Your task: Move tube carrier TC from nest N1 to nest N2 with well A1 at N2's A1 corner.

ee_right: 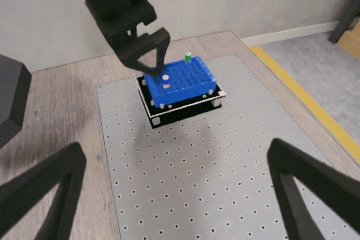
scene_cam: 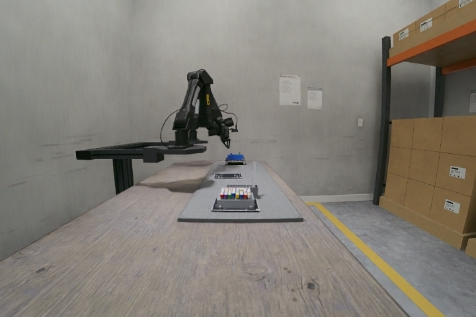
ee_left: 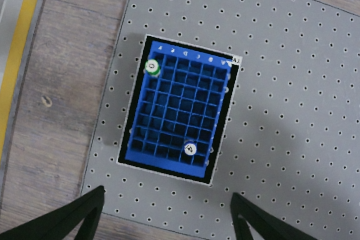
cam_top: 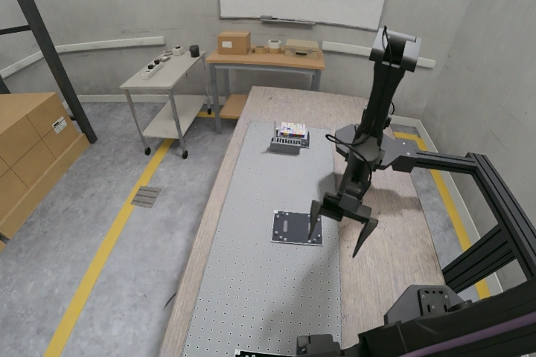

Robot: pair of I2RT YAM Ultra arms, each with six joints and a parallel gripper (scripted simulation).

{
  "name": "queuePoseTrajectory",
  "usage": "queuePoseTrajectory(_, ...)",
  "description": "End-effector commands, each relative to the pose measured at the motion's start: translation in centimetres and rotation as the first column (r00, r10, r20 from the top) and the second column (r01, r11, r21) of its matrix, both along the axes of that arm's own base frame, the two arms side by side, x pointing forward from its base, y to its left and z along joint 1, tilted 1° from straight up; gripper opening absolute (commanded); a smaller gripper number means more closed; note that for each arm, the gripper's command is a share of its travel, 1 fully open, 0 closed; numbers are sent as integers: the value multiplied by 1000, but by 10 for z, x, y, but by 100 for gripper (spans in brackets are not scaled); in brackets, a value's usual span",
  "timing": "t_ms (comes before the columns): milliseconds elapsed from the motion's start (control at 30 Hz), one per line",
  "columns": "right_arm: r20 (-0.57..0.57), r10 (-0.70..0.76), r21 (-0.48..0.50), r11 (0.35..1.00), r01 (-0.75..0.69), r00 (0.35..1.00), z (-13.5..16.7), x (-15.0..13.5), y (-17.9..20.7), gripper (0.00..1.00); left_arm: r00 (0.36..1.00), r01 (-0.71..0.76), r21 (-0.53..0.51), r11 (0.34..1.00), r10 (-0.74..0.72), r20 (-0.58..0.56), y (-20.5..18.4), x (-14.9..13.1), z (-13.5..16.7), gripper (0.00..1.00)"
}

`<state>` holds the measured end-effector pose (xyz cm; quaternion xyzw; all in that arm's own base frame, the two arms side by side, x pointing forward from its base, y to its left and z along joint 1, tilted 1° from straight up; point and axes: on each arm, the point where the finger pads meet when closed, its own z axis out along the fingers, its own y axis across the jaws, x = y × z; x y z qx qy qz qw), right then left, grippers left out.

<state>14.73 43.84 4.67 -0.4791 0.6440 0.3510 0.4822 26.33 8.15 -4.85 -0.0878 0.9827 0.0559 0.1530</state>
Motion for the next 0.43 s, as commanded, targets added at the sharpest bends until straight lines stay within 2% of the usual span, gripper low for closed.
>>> queuePoseTrajectory(0, 14, 2, 47, 999, -3, 1000, 16, 0, 7, 100, 998, -23, 18, 1000, 22, 52, 7, 10, 10, 100)
queuePoseTrajectory(400, 14, 2, 47, 999, -3, 1000, 16, 0, 7, 100, 999, -7, 13, 1000, 7, 44, 4, 9, 8, 100)
